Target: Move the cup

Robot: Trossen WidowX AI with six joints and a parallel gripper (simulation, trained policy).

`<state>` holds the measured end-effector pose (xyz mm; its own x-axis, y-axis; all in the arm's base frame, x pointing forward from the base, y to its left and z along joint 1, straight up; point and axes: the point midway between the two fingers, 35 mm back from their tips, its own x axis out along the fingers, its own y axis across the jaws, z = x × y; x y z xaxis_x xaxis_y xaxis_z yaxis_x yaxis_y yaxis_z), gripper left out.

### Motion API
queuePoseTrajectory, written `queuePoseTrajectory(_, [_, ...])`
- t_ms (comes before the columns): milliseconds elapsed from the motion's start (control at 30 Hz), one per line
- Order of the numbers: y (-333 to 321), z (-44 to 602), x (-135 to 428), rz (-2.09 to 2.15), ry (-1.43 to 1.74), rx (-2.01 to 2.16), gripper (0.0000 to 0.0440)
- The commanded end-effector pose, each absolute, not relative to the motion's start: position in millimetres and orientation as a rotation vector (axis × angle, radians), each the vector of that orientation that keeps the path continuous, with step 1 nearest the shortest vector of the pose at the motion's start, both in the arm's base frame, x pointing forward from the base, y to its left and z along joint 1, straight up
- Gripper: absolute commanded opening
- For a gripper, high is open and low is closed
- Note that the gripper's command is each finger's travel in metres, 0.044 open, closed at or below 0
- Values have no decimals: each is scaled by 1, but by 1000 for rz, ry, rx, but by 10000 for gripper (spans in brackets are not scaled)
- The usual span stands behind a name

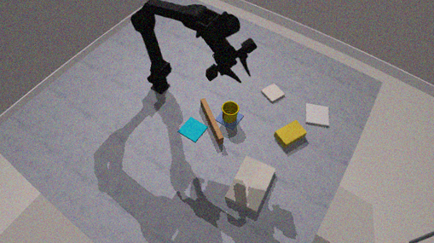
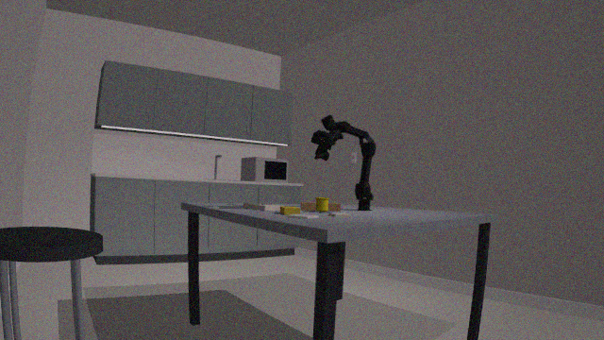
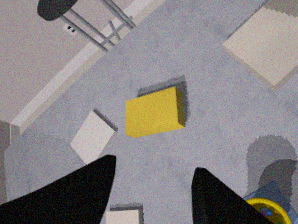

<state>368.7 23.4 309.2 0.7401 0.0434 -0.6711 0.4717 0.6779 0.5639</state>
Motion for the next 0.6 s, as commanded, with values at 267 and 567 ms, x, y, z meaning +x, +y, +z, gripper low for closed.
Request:
queuePoseTrajectory(267, [28,292,369,-371,846,889,158])
queuePoseTrajectory(567, [29,274,365,-469,955,921,146])
